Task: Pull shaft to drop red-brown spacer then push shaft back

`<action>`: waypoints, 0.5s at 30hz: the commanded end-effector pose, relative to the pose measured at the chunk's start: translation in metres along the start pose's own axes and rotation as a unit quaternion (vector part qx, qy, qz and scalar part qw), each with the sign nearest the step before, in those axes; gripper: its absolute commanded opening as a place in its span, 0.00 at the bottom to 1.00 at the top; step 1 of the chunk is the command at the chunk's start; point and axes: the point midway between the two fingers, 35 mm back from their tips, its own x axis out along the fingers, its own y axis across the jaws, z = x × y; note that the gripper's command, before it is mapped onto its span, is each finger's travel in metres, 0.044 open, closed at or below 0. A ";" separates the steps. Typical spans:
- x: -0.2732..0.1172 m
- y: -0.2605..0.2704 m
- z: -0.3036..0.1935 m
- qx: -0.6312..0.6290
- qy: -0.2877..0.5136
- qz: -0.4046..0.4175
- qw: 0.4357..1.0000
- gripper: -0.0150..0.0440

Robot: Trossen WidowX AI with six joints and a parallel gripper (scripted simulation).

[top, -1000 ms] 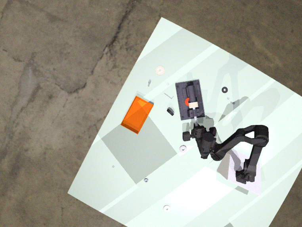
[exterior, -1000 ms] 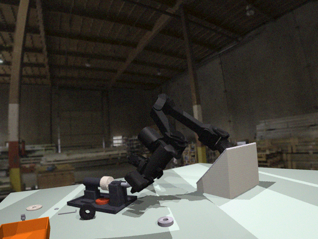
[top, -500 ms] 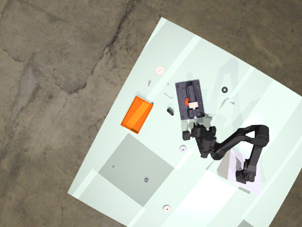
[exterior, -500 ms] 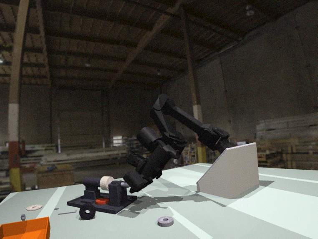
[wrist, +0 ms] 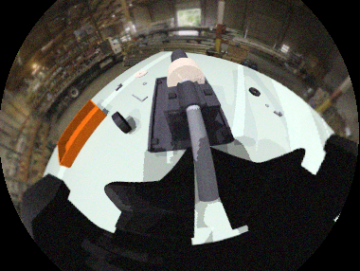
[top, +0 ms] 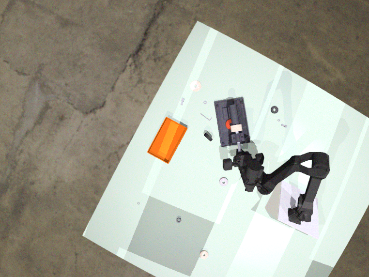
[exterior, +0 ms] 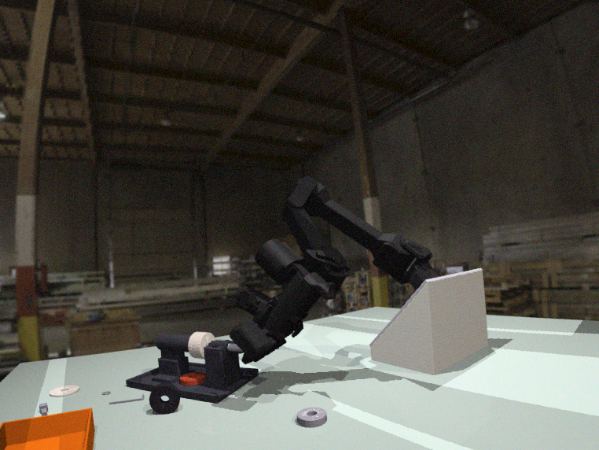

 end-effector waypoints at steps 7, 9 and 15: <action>0.003 0.002 0.006 0.005 -0.003 0.002 1.000 0.25; 0.004 0.002 0.006 0.005 -0.003 0.002 1.000 0.25; 0.005 0.002 0.008 0.005 -0.004 0.002 1.000 0.25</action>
